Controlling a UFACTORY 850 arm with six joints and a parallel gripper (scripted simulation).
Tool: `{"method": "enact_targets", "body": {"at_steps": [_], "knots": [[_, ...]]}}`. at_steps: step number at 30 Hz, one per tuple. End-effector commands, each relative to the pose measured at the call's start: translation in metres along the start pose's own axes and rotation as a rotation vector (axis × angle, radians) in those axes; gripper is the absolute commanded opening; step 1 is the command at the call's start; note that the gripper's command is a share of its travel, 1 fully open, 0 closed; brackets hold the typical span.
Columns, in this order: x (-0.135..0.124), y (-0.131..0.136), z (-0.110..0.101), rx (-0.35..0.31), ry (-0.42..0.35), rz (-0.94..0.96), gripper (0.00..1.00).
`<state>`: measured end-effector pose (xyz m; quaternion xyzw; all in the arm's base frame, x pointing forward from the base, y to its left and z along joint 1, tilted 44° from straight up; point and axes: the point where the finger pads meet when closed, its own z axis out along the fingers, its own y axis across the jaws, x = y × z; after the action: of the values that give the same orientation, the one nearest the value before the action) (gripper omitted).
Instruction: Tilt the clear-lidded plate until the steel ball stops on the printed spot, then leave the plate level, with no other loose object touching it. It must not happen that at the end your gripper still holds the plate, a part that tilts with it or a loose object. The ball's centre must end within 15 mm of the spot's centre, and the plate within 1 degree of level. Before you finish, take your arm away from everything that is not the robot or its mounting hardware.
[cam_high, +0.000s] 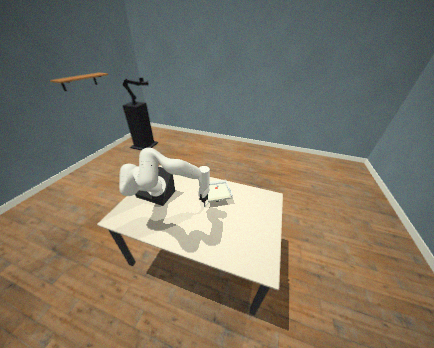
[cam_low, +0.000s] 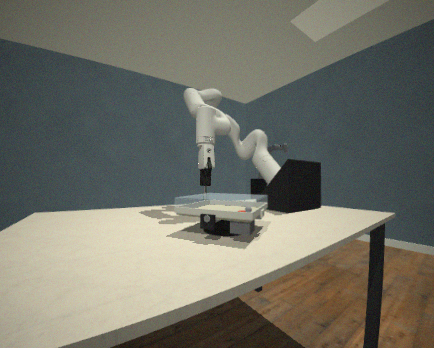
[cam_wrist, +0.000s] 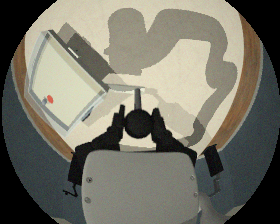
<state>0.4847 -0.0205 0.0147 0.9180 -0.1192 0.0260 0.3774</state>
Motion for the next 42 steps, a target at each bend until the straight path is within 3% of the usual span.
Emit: {"method": "enact_targets", "body": {"at_steps": [1,42], "knots": [[-0.0008,-0.0002,0.0001,0.000,-0.001,-0.001,0.00],[0.0020,0.0004,0.0016,0.000,-0.001,-0.001,0.00]]}}
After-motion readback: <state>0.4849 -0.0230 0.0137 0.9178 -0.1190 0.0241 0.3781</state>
